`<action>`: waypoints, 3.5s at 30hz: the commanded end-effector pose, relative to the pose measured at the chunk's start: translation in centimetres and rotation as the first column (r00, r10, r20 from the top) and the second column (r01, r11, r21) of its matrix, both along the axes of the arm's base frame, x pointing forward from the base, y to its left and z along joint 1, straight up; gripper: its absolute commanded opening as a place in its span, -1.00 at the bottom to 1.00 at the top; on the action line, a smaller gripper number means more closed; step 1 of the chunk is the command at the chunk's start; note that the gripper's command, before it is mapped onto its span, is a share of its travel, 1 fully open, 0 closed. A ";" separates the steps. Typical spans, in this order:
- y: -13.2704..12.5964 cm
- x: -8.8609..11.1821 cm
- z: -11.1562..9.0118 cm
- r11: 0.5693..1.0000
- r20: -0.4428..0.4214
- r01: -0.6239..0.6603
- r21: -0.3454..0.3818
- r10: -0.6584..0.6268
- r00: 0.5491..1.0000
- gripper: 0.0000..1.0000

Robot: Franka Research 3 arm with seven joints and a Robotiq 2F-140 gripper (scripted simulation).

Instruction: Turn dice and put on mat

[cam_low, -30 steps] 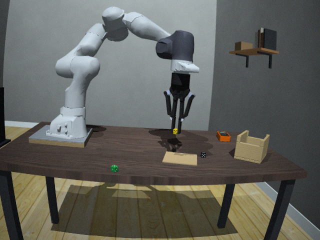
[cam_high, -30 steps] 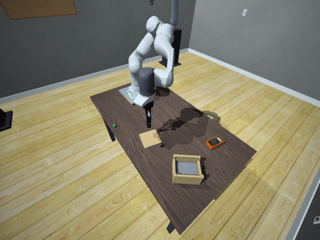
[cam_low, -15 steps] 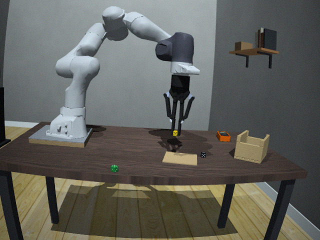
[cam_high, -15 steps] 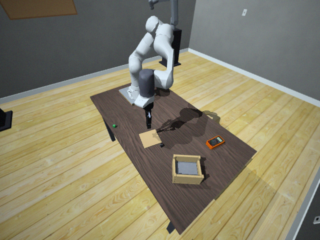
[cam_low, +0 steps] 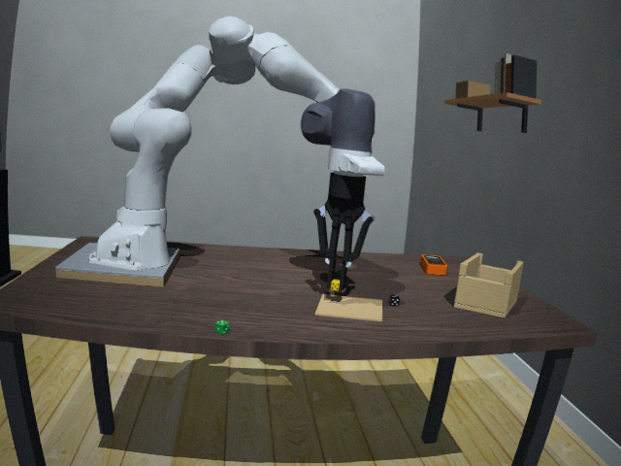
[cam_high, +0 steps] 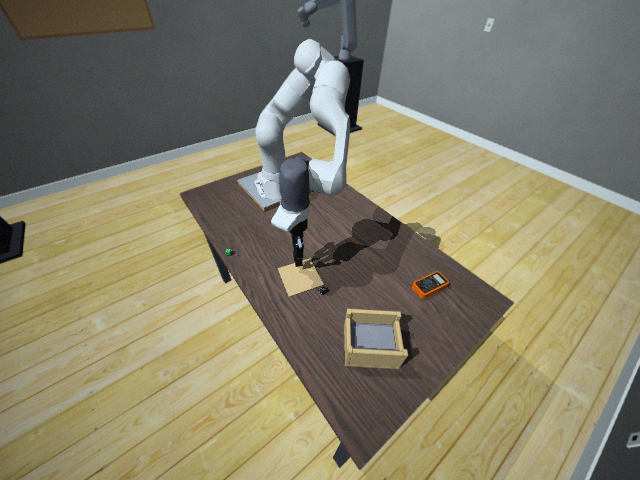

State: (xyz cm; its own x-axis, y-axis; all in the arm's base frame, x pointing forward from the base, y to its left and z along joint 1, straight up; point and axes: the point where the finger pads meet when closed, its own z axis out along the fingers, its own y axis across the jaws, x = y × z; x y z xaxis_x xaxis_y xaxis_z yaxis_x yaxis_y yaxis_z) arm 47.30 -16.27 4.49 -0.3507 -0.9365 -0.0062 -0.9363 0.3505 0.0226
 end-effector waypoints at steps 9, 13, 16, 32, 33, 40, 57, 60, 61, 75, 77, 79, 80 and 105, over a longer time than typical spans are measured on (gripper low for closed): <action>-0.6 0.7 -2.9 1.000 0.019 -0.023 -0.012 0.023 1.000 -0.63; -0.6 0.7 -2.9 1.000 0.019 -0.023 -0.012 0.023 1.000 -0.63; -0.6 0.7 -2.9 1.000 0.019 -0.023 -0.012 0.023 1.000 -0.63; -0.6 0.7 -2.9 1.000 0.019 -0.023 -0.012 0.023 1.000 -0.63; -0.6 0.7 -2.9 1.000 0.019 -0.023 -0.012 0.023 1.000 -0.63; -0.6 0.7 -2.9 1.000 0.019 -0.023 -0.012 0.023 1.000 -0.63; -0.5 0.7 -2.9 1.000 0.019 -0.027 -0.012 0.027 0.999 -0.63; -0.5 0.8 -2.9 0.999 0.019 -0.029 -0.012 0.030 0.999 -0.63; -0.5 0.8 -2.9 0.999 0.019 -0.030 -0.012 0.030 0.999 -0.63; -0.5 0.8 -2.9 0.999 0.019 -0.031 -0.012 0.031 0.999 -0.63; -0.5 0.8 -2.9 0.999 0.019 -0.031 -0.012 0.031 0.999 -0.63; -0.5 0.8 -2.9 0.999 0.019 -0.031 -0.012 0.031 0.999 -0.63; -0.5 0.8 -2.9 0.999 0.019 -0.031 -0.012 0.031 0.999 -0.63; -0.5 0.8 -3.1 0.999 0.019 -0.031 -0.012 0.031 0.999 -0.63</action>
